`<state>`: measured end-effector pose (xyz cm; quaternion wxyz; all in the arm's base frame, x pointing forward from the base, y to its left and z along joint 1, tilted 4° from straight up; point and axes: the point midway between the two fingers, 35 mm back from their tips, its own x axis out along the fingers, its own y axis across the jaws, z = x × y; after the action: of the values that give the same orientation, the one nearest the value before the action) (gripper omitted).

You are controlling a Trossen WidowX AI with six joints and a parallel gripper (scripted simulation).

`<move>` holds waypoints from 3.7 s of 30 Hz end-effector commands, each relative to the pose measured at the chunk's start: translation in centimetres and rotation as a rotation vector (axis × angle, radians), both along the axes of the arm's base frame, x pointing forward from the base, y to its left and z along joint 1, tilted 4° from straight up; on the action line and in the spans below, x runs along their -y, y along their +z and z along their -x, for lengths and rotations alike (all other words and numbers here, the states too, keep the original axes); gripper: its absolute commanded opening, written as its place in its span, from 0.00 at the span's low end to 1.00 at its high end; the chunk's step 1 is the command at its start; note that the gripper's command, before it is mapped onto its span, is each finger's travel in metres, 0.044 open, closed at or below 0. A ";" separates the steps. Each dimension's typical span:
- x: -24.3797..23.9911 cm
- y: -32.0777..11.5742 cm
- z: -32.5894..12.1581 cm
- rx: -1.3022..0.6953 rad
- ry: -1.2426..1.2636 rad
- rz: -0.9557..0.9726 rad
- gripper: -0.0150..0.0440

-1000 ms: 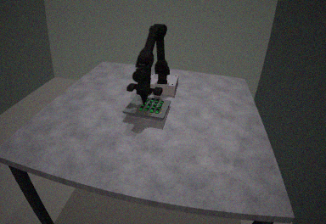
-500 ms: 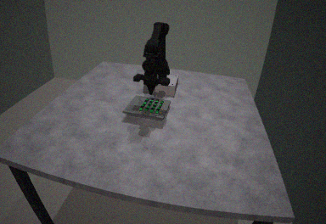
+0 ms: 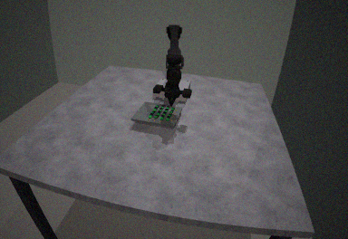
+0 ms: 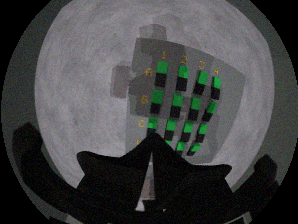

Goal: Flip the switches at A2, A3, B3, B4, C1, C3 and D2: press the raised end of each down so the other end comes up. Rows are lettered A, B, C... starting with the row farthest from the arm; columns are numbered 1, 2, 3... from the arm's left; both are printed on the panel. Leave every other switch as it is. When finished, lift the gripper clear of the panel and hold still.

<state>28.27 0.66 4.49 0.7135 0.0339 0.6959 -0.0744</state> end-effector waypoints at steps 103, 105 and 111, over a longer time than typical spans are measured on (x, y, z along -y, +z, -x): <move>5.3 3.3 2.9 0.029 -0.003 0.005 0.25; 5.3 3.3 2.9 0.029 -0.003 0.005 0.25; 5.5 0.0 2.8 0.053 -0.001 0.009 0.25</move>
<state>25.93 -4.59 6.57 0.7327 0.0356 0.6751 -0.0782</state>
